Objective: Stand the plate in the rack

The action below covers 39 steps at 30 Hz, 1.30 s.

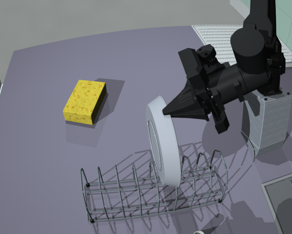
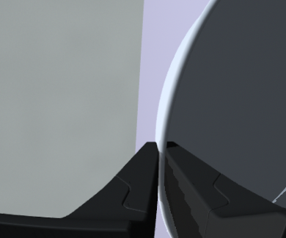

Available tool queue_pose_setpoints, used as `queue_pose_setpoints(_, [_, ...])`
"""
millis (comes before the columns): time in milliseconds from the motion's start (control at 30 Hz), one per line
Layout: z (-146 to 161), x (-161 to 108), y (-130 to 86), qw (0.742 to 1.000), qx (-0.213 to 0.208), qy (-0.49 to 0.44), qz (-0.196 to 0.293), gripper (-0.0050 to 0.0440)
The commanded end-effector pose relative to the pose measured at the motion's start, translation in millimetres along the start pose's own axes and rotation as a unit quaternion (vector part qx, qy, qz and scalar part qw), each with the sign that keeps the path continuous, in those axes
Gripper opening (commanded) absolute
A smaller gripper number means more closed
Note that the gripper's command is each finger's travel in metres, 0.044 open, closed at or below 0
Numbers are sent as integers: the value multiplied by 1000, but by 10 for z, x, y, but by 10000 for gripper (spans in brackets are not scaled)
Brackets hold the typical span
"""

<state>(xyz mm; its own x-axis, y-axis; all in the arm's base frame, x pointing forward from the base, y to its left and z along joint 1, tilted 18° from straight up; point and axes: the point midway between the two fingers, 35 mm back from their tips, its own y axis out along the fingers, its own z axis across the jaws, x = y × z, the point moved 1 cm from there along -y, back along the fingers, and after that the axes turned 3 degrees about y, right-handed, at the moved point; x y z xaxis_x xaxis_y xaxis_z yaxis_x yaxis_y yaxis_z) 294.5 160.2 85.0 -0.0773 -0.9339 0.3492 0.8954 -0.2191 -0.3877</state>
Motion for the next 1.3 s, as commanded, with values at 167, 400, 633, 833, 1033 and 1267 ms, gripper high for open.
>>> queue_pose_setpoints(167, [46, -80, -18, 1000, 8, 7, 0, 0])
queue_pose_setpoints(400, [46, -80, -18, 1000, 8, 7, 0, 0])
queue_pose_setpoints(633, [12, -72, -17, 1000, 4, 1, 1, 0])
queue_pose_setpoints(833, [13, -73, -17, 1000, 4, 1, 1, 0])
queue_pose_setpoints(1033, [13, -73, -17, 1000, 4, 1, 1, 0])
queue_pose_setpoints(1267, [13, -73, -17, 1000, 5, 1, 1, 0])
